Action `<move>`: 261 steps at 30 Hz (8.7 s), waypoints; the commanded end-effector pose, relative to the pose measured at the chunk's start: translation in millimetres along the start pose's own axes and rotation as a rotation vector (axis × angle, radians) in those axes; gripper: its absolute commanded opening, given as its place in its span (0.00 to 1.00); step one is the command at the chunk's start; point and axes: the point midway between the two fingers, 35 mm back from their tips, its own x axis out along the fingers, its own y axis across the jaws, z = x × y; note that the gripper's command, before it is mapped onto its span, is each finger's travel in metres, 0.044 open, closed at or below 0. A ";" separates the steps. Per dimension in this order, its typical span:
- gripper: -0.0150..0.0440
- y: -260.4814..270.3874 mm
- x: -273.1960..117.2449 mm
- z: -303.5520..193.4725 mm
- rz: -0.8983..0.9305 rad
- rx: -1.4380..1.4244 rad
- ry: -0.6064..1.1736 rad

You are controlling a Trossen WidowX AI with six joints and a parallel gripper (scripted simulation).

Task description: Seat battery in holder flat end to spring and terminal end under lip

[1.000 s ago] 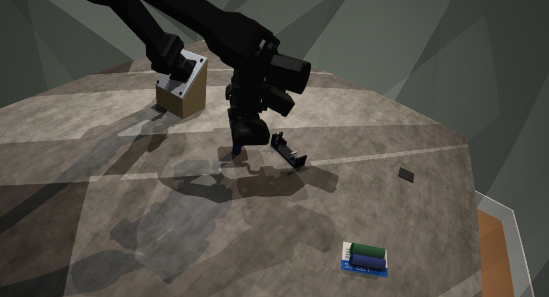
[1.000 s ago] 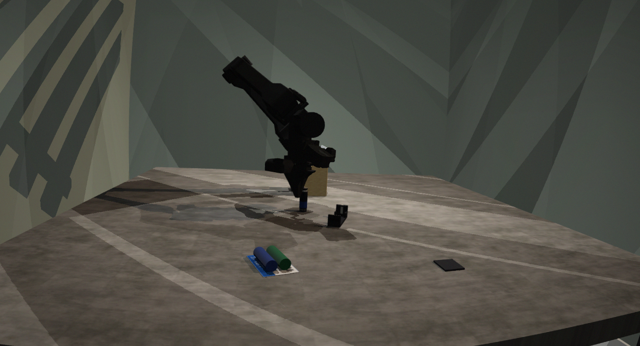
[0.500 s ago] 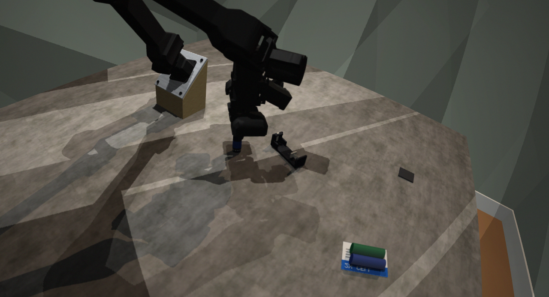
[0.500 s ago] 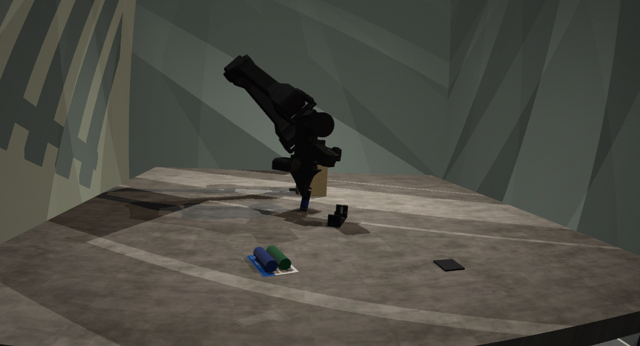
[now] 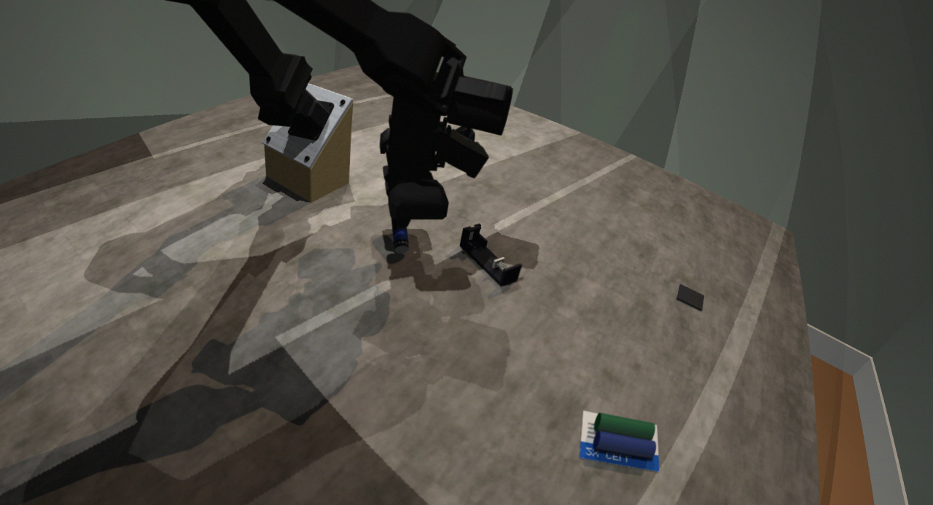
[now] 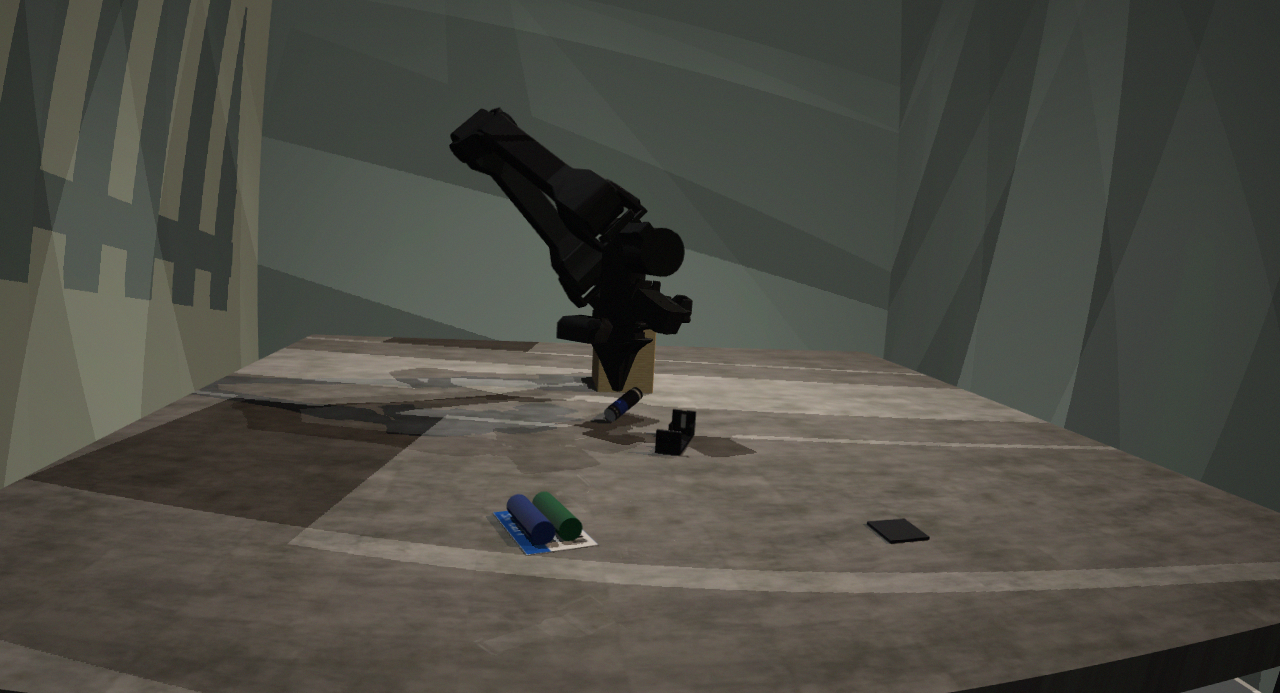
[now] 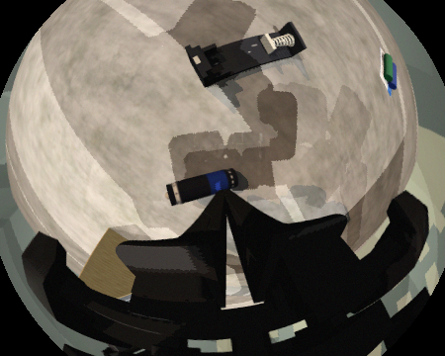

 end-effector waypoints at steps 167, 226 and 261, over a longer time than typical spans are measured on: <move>0.35 -24.0 -1.9 112.5 0.148 1.176 0.214; 0.35 -37.8 18.7 117.4 0.295 1.153 0.470; 0.35 -55.2 20.2 124.5 0.296 1.152 0.482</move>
